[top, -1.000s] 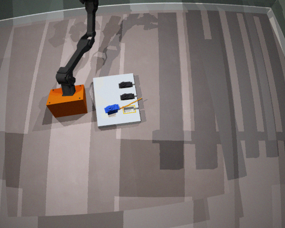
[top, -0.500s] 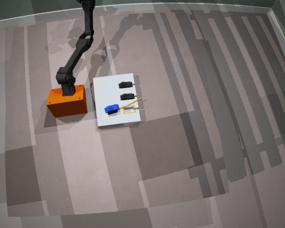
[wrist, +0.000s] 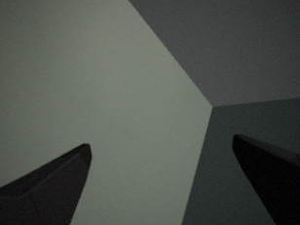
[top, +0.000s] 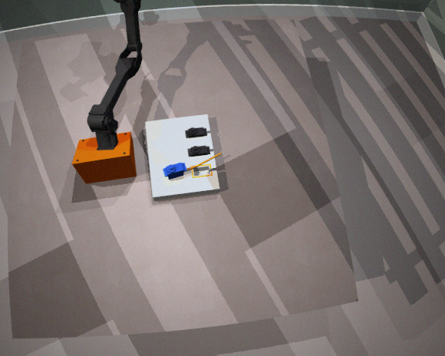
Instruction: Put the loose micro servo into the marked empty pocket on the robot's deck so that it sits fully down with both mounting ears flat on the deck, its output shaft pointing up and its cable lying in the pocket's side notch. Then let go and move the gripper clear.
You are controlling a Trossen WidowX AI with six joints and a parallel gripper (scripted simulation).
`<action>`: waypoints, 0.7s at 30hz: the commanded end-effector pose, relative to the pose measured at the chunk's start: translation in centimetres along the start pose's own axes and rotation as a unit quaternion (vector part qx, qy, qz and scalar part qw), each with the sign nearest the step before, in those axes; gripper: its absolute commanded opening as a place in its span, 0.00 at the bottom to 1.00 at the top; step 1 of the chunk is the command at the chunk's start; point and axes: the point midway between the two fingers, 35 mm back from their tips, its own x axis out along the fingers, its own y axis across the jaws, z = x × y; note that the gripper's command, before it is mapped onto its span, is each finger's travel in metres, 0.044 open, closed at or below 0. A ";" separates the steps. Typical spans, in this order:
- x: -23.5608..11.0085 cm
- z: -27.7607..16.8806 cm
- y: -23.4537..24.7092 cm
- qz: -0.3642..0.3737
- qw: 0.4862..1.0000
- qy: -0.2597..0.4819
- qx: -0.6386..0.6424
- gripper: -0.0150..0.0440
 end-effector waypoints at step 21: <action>1.6 1.9 -7.5 -0.018 0.999 0.008 0.051 1.00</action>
